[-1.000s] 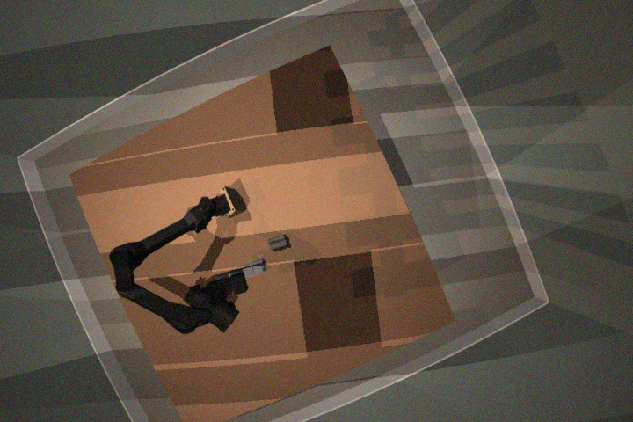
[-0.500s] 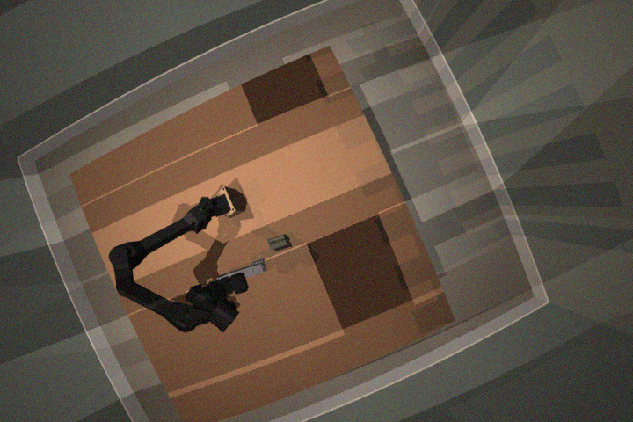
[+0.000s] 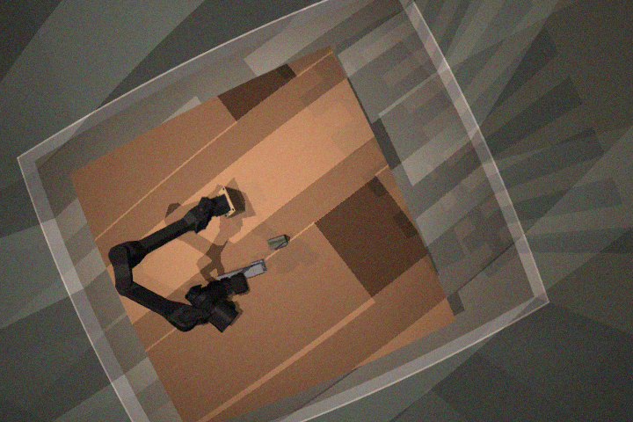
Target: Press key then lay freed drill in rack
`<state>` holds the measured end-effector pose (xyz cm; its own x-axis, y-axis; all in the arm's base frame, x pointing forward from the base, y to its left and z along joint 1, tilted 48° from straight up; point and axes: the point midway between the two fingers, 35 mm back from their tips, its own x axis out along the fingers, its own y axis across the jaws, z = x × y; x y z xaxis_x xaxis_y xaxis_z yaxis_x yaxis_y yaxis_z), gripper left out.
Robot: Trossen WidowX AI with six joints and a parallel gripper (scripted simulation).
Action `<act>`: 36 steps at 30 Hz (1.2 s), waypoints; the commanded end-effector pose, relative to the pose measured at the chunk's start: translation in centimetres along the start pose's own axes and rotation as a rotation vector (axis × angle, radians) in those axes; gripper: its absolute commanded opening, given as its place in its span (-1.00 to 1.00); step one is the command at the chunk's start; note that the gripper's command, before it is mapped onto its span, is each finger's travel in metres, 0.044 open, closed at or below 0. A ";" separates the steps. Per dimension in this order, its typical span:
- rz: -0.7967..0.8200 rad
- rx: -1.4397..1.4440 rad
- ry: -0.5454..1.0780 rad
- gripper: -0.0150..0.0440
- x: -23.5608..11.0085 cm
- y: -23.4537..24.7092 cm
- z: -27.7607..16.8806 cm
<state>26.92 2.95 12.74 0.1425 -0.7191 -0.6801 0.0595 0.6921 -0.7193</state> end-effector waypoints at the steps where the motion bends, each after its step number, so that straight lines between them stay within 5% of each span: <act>1: -0.010 -0.003 0.027 -0.49 0.9 -0.1 -0.4; 36: -0.010 -0.003 0.026 -0.49 2.0 -0.2 -0.9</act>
<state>26.76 2.73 12.50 0.1683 -0.7090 -0.6849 0.0615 0.7010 -0.7105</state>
